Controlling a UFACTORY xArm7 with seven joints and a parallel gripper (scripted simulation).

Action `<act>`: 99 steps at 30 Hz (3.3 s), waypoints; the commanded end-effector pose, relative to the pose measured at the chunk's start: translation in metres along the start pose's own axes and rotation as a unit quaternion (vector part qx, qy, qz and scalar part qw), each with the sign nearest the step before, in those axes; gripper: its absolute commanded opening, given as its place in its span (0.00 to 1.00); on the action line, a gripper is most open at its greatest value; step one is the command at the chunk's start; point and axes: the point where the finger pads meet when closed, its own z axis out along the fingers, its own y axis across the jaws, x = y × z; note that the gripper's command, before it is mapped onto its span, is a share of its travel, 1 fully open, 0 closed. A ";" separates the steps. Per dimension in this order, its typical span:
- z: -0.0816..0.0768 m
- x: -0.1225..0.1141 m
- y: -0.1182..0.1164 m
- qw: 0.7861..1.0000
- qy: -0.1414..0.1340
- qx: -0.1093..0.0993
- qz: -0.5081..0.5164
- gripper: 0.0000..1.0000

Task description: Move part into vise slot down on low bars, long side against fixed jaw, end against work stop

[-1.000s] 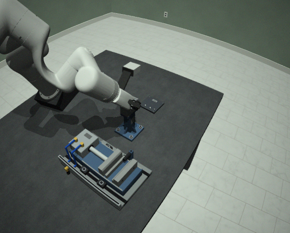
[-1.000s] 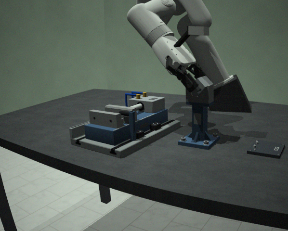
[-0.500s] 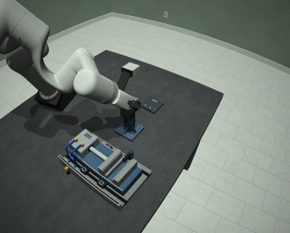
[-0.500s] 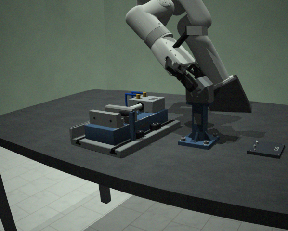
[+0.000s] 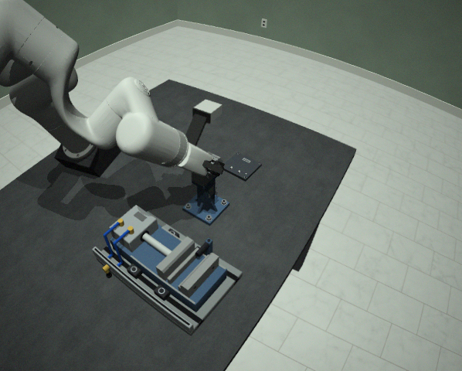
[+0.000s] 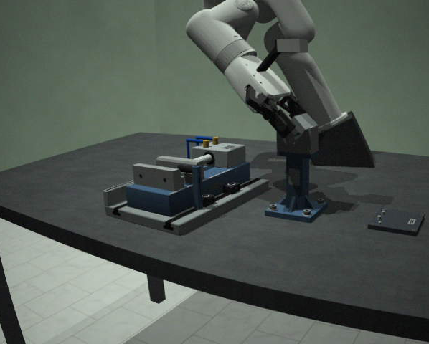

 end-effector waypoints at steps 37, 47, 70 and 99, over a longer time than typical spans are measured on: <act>-0.001 0.001 0.001 1.000 0.002 -0.001 -0.001 0.00; -0.001 0.001 0.001 1.000 0.002 -0.001 -0.001 0.00; -0.001 0.001 0.001 1.000 0.002 -0.001 -0.001 0.00; -0.007 0.007 0.000 1.000 0.002 -0.001 -0.001 0.00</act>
